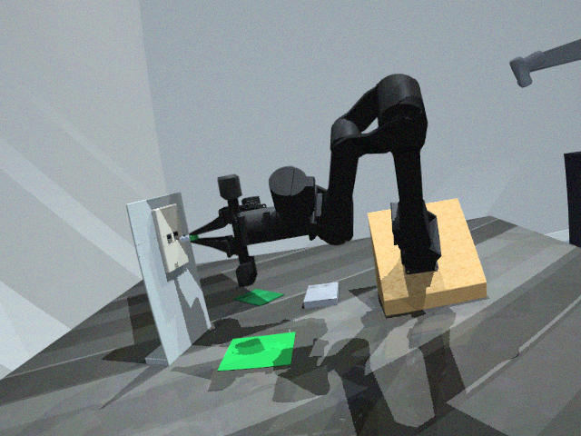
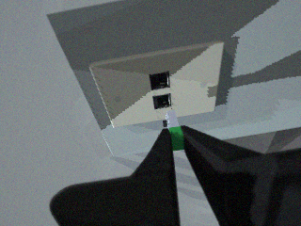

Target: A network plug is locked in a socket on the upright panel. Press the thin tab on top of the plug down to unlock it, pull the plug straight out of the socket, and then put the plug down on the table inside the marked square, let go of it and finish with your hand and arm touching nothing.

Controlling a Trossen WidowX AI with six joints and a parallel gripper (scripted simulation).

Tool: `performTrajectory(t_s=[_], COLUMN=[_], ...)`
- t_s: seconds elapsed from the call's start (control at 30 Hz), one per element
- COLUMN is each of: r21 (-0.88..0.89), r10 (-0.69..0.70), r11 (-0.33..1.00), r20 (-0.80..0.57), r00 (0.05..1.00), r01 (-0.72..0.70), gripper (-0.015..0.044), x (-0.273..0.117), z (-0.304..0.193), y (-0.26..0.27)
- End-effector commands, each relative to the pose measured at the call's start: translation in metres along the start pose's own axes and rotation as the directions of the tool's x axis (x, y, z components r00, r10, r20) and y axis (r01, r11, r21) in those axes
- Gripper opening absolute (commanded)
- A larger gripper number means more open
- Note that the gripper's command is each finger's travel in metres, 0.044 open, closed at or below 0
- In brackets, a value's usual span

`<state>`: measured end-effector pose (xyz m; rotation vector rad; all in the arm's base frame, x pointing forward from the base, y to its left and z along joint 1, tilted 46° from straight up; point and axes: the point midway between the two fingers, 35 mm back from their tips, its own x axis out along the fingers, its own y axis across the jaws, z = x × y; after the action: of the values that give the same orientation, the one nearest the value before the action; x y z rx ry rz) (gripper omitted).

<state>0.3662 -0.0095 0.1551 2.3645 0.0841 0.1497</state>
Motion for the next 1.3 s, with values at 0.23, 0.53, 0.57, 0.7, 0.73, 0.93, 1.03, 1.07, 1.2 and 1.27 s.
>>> performTrajectory(t_s=[0.23,0.53,0.57,0.7,0.73,0.93,1.03,1.07,1.2,1.27], r21=[0.003,0.003,0.003,0.003,0.003,0.003,0.003,0.003,0.003,0.003], r10=[-0.003,-0.003,-0.003,-0.003,-0.003,-0.003,-0.003,-0.003,-0.003,-0.003], r11=[1.0,1.0,1.0,1.0,1.0,1.0,1.0,1.0,1.0,1.0], r20=[-0.001,-0.001,-0.001,-0.001,-0.001,-0.001,-0.001,-0.001,-0.001,-0.001], r00=[1.0,1.0,1.0,1.0,1.0,1.0,1.0,1.0,1.0,1.0], r01=[0.003,0.003,0.003,0.003,0.003,0.003,0.003,0.003,0.003,0.003], gripper=[0.0,0.0,0.0,0.0,0.0,0.0,0.0,0.0,0.0,0.0], x=[-0.007,-0.012,-0.013,-0.015,-0.015,-0.018,-0.019,-0.02,-0.022,-0.022], z=[-0.002,-0.003,-0.003,-0.004,-0.004,-0.005,-0.006,-0.006,-0.006,-0.007], y=[-0.001,-0.001,-0.001,-0.001,-0.001,-0.001,-0.001,-0.001,-0.001,-0.001])
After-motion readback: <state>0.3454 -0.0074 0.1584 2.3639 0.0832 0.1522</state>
